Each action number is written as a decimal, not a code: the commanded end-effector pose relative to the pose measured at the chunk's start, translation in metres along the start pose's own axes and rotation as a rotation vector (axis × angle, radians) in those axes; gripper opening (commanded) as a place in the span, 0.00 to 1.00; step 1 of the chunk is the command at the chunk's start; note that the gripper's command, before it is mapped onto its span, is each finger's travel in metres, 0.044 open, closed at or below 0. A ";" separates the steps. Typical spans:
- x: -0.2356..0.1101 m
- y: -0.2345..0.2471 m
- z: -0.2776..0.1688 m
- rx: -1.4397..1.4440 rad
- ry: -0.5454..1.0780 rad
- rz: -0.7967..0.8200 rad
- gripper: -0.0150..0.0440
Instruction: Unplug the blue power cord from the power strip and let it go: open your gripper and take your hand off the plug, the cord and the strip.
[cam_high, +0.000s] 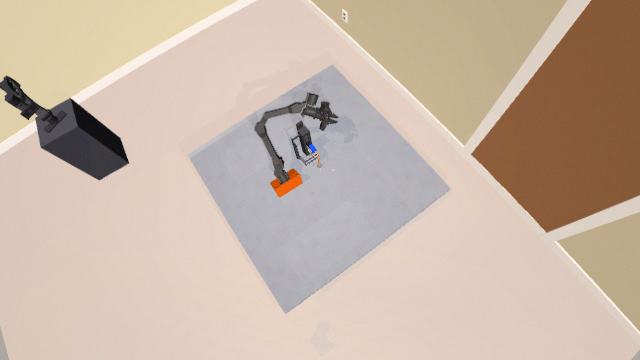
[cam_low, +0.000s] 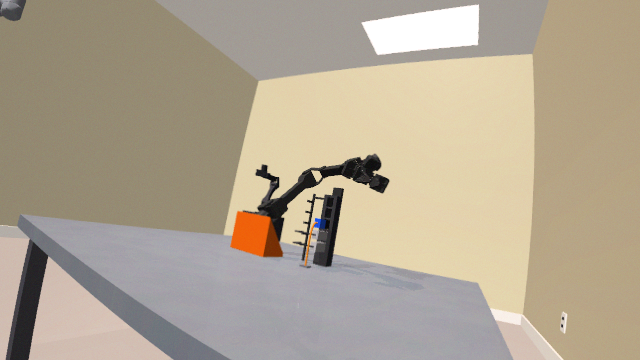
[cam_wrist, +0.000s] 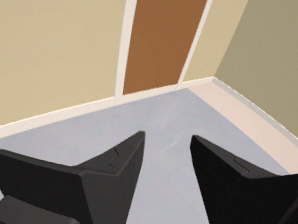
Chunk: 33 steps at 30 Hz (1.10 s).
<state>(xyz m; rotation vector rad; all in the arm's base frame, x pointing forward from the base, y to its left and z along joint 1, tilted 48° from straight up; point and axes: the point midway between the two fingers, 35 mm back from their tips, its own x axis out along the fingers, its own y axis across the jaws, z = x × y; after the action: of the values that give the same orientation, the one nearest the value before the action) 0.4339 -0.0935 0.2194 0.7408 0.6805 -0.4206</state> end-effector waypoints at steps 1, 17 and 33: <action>0.021 -0.043 -0.043 0.081 0.240 -0.095 0.53; -0.027 -0.132 -0.176 0.831 1.187 -0.370 0.53; -0.033 -0.125 -0.176 0.831 1.187 -0.370 0.53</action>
<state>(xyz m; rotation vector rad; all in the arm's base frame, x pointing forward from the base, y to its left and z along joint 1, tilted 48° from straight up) 0.2677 -0.0495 0.0831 1.6945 1.8203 -0.5961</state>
